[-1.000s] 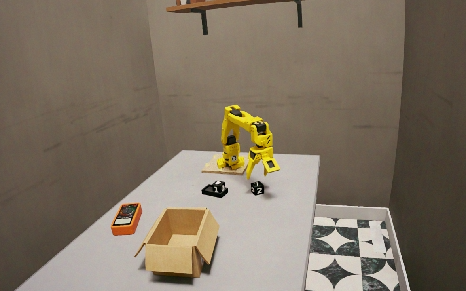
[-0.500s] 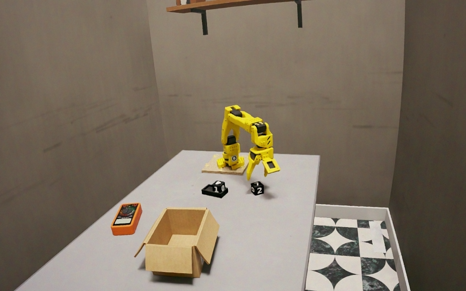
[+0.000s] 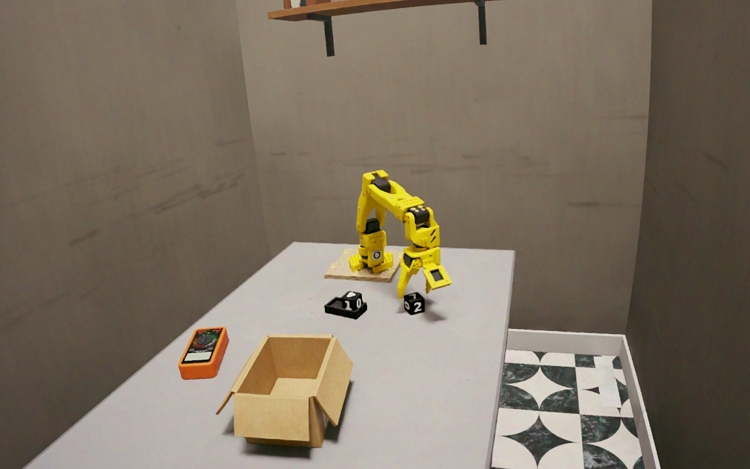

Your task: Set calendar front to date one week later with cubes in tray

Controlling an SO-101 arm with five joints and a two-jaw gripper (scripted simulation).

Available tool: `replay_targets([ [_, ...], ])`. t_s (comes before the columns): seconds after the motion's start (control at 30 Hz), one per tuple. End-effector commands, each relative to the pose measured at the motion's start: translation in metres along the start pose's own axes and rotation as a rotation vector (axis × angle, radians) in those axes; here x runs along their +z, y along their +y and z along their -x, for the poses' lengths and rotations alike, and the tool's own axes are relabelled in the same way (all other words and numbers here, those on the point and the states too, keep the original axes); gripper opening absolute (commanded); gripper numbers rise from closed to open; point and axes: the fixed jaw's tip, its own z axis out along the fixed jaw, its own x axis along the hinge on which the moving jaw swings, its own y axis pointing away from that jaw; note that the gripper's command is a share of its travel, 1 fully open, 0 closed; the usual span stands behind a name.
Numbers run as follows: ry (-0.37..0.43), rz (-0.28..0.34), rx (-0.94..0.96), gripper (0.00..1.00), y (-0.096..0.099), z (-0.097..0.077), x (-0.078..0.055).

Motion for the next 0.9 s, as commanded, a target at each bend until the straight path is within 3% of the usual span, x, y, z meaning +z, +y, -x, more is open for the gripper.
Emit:
replay_targets([
  [0.0, 0.014, -0.001, -0.020, 0.35, 0.002, -0.002, 0.010],
  [0.4, 0.014, -0.001, -0.020, 0.35, 0.001, -0.003, 0.019],
  [0.87, 0.014, -0.001, -0.020, 0.35, 0.001, -0.003, 0.021],
])
